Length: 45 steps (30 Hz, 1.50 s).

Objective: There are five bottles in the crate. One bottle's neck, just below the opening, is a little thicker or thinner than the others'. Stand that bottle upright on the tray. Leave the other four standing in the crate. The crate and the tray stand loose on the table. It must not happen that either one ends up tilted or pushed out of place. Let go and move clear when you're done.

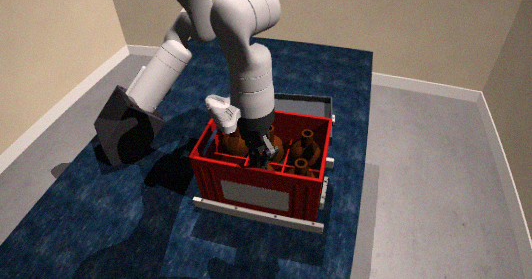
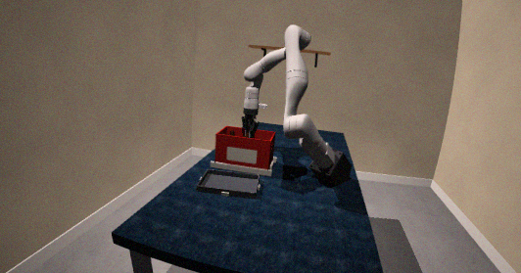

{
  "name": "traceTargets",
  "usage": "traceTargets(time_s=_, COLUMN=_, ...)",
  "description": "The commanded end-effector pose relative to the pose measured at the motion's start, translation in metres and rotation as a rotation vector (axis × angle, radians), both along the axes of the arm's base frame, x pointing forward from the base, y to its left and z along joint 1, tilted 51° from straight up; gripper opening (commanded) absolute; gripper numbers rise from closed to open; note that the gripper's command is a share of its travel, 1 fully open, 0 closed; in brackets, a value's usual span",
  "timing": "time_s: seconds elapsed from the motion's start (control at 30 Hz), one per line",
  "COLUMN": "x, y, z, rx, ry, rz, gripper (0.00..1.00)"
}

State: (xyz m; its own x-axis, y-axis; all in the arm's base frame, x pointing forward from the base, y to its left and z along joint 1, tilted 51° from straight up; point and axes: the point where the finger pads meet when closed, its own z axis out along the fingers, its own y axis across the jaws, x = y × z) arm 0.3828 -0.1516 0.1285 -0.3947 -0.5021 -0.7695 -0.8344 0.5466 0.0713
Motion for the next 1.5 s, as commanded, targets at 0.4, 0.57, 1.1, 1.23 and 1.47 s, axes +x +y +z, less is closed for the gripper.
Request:
traceTargets(time_s=0.4, x=0.0002, y=-0.0001, z=-0.0001, rx=0.000, ry=0.000, rz=0.000, gripper=0.00)
traceTargets(time_s=0.57, x=0.0002, y=-0.0001, z=-0.0001, rx=0.000, ry=0.000, rz=0.000, gripper=0.64)
traceTargets(time_s=1.1, x=0.0002, y=-0.0001, z=-0.0001, rx=0.000, ry=0.000, rz=0.000, gripper=0.64)
traceTargets(time_s=1.23, x=0.0002, y=-0.0001, z=-0.0001, rx=0.000, ry=0.000, rz=0.000, gripper=0.64)
traceTargets(time_s=1.47, x=0.0002, y=-0.0001, z=-0.0001, rx=0.000, ry=0.000, rz=0.000, gripper=0.64)
